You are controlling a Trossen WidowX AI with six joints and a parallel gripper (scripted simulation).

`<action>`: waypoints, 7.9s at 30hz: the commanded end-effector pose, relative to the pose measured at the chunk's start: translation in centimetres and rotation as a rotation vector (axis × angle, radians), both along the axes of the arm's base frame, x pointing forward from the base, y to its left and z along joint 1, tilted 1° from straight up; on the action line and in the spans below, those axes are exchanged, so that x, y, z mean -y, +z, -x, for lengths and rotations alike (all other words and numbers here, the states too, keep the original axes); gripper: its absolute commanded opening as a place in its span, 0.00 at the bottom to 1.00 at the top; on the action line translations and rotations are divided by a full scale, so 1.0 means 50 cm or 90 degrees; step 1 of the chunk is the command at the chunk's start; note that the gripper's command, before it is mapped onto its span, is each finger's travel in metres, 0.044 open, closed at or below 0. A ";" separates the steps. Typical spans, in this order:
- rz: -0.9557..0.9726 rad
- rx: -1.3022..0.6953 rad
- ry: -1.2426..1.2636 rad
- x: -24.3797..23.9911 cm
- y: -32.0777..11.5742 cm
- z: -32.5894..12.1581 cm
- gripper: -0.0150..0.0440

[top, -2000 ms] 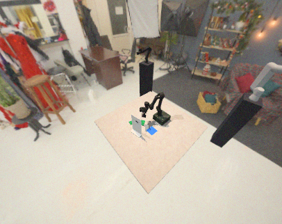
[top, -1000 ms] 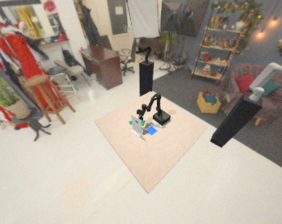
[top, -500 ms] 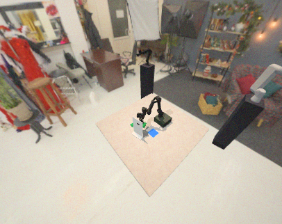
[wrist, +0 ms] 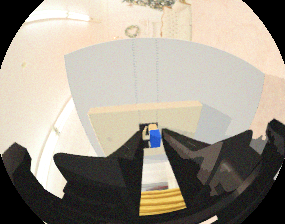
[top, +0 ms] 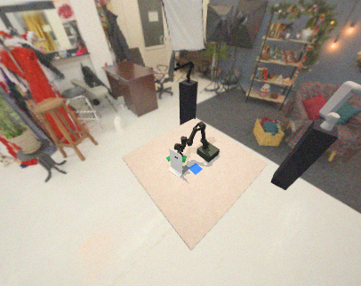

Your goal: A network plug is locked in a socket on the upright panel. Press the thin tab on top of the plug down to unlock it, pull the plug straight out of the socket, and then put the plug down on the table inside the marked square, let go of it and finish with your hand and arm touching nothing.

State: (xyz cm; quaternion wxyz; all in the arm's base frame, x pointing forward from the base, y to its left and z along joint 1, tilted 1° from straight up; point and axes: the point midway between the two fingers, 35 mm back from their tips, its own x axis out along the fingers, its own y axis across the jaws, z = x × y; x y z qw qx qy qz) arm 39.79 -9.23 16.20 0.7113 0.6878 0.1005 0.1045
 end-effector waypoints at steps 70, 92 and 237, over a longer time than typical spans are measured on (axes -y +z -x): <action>-0.002 -0.004 -0.003 0.002 -0.003 0.076 0.25; -0.002 -0.005 -0.003 0.003 -0.004 0.108 0.25; 0.146 -0.594 -0.049 -0.314 -0.316 0.251 0.25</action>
